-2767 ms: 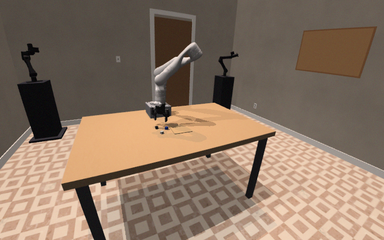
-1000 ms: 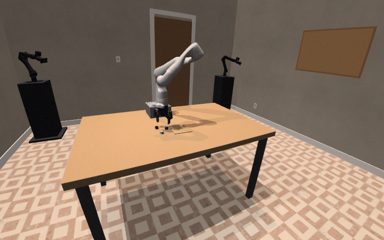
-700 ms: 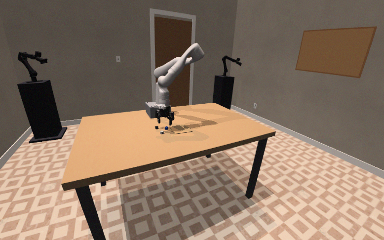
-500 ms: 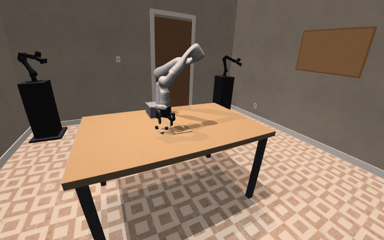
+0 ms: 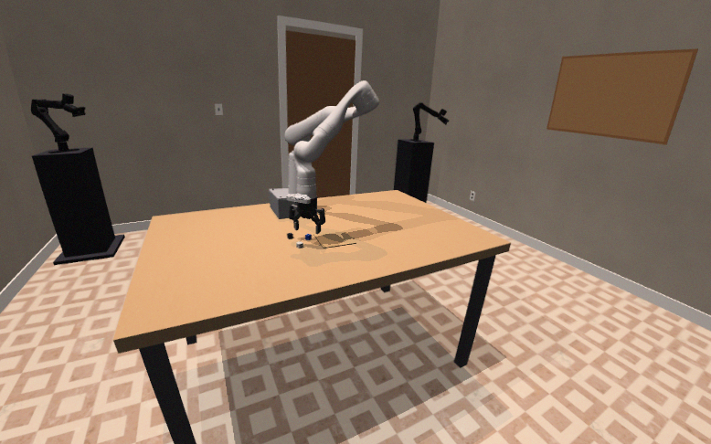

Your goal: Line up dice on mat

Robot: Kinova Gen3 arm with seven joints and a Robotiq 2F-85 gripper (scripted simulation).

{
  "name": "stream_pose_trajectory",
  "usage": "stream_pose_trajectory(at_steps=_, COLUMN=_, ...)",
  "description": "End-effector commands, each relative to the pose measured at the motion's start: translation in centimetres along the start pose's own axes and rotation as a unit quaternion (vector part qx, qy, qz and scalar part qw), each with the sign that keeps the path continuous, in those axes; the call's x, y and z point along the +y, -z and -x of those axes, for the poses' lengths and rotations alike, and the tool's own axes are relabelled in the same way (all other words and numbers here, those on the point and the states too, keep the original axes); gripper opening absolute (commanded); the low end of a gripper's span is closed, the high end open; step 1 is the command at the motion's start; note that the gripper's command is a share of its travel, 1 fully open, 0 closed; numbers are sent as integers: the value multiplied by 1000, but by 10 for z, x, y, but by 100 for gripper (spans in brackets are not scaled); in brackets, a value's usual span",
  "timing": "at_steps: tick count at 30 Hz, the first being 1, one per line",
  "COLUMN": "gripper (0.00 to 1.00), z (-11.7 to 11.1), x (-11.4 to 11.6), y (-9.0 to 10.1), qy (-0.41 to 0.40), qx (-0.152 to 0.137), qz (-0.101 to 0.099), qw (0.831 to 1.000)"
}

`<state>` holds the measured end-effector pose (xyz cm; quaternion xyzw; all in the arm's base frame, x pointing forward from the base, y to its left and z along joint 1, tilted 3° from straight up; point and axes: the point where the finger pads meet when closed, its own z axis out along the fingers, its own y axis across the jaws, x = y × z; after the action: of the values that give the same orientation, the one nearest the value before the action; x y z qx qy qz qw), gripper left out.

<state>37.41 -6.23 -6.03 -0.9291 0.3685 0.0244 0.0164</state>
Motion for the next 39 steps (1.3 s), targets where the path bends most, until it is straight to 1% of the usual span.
stream_pose_trajectory(at_steps=1, gripper=100, z=0, x=0, y=1, qy=0, qx=1, qz=-1, qw=1000)
stream_pose_trajectory(at_steps=33, gripper=100, z=0, x=0, y=1, qy=0, qx=1, qz=-1, qw=1000)
stream_pose_trajectory(at_steps=36, gripper=100, z=5, x=0, y=1, qy=0, qx=1, qz=-1, qw=1000)
stream_pose_trajectory(at_steps=39, gripper=100, z=16, x=0, y=1, qy=0, qx=1, qz=-1, qw=1000)
